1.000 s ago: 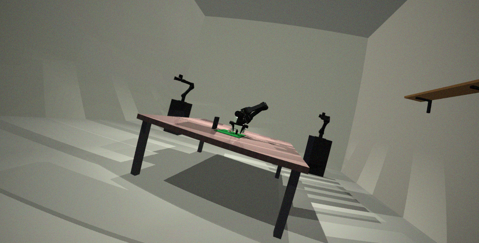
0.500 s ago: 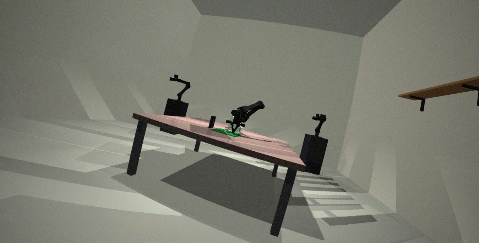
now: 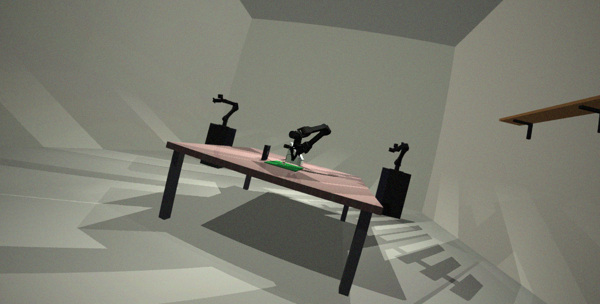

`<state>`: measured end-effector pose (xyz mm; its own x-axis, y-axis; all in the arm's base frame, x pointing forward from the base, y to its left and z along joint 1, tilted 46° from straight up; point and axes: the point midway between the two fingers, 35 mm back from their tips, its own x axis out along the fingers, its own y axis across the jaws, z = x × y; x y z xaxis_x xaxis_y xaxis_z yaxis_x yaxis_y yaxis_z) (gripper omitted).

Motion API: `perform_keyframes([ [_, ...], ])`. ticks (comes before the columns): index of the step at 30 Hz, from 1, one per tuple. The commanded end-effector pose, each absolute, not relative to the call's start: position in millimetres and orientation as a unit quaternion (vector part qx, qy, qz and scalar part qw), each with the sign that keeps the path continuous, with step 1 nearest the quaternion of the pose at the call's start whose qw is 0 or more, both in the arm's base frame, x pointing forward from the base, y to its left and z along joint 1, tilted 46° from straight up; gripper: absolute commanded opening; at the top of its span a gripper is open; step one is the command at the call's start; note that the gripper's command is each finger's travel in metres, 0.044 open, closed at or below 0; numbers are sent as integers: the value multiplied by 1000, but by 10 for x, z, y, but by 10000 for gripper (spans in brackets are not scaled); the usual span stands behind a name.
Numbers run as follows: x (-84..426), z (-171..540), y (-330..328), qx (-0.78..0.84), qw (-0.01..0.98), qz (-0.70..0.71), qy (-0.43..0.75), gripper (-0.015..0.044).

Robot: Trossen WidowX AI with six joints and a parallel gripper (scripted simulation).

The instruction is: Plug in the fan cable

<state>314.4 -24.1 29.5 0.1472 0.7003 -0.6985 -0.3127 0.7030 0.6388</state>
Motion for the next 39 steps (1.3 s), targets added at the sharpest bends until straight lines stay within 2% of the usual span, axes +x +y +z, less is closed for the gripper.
perform_keyframes([
  [1, 3148, 249, -325, 132, 747, 371, 535, 0],
  [14, 3119, 50, -517, -37, 758, 479, 441, 0],
  [28, 3062, -165, -711, -214, 728, 570, 316, 0],
  [39, 3078, -135, -699, -225, 725, 575, 307, 0],
])
